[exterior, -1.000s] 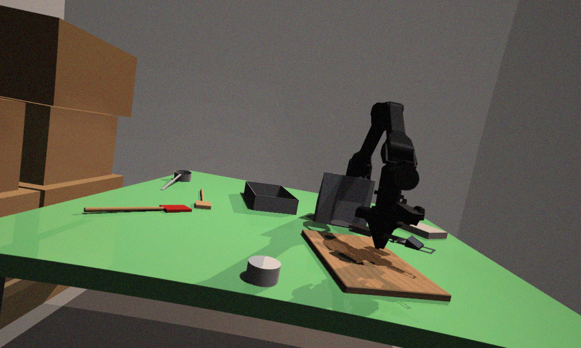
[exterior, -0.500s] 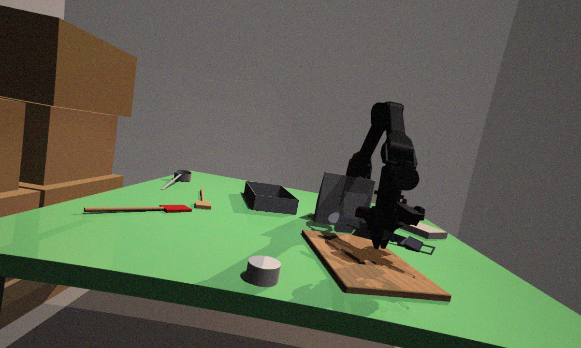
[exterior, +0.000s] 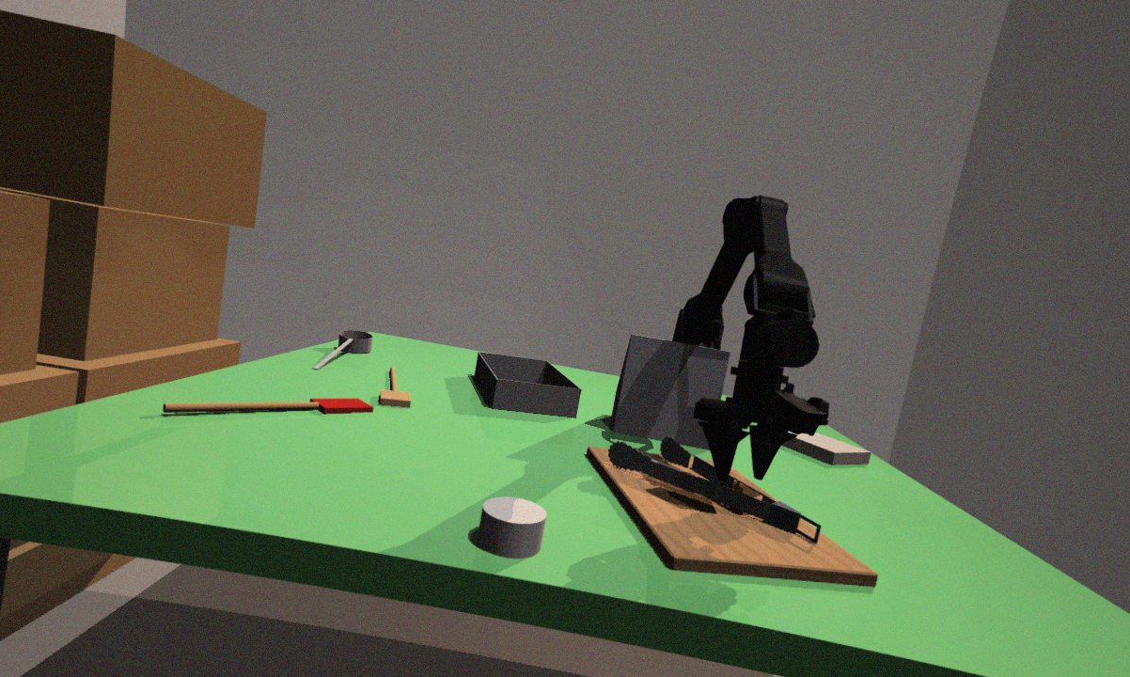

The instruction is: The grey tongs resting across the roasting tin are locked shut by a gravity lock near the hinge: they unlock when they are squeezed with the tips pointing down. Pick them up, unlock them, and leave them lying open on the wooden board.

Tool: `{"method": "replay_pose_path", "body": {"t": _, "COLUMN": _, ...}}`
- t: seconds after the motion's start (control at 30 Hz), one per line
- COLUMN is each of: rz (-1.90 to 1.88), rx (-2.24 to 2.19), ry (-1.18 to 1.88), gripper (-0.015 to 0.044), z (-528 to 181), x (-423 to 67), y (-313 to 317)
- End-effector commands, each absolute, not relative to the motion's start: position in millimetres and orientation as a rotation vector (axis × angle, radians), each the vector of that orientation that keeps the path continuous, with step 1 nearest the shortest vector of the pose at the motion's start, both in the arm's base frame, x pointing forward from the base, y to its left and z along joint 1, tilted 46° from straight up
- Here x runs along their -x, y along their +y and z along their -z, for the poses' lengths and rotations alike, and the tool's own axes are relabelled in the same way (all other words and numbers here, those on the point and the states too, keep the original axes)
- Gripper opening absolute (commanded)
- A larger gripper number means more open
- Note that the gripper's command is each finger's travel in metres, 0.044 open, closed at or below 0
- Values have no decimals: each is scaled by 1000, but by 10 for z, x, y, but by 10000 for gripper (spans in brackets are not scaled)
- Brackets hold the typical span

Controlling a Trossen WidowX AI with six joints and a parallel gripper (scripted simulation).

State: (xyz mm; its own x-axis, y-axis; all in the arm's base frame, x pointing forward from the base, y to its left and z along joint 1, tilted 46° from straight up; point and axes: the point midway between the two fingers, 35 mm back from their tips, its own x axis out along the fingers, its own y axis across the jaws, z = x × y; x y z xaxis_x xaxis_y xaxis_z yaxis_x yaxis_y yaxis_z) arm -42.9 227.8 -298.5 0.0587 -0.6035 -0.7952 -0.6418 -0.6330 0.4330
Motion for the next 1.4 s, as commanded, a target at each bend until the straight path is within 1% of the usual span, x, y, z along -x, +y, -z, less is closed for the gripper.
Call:
{"method": "replay_pose_path", "body": {"t": 0.0, "rz": -1668, "rx": 2265, "ry": 1346, "gripper": 440, "z": 2726, "x": 636, "y": 2339}}
{"method": "replay_pose_path", "body": {"t": 0.23, "rz": -1630, "rx": 2310, "ry": 1444, "gripper": 440, "z": 1745, "x": 1334, "y": 2273}}
{"method": "replay_pose_path", "body": {"t": 0.3, "rz": -1619, "rx": 2322, "ry": 1465, "gripper": 440, "z": 1550, "x": 1459, "y": 2222}}
{"method": "replay_pose_path", "body": {"t": 0.6, "rz": -1618, "rx": 2323, "ry": 1466, "gripper": 440, "z": 1505, "x": 1476, "y": 2236}}
{"method": "replay_pose_path", "body": {"t": 0.83, "rz": -1637, "rx": 2322, "ry": 1438, "gripper": 440, "z": 1144, "x": 1492, "y": 2576}}
{"method": "replay_pose_path", "body": {"t": 1.37, "rz": -1637, "rx": 2322, "ry": 1438, "gripper": 440, "z": 1144, "x": 1492, "y": 2576}}
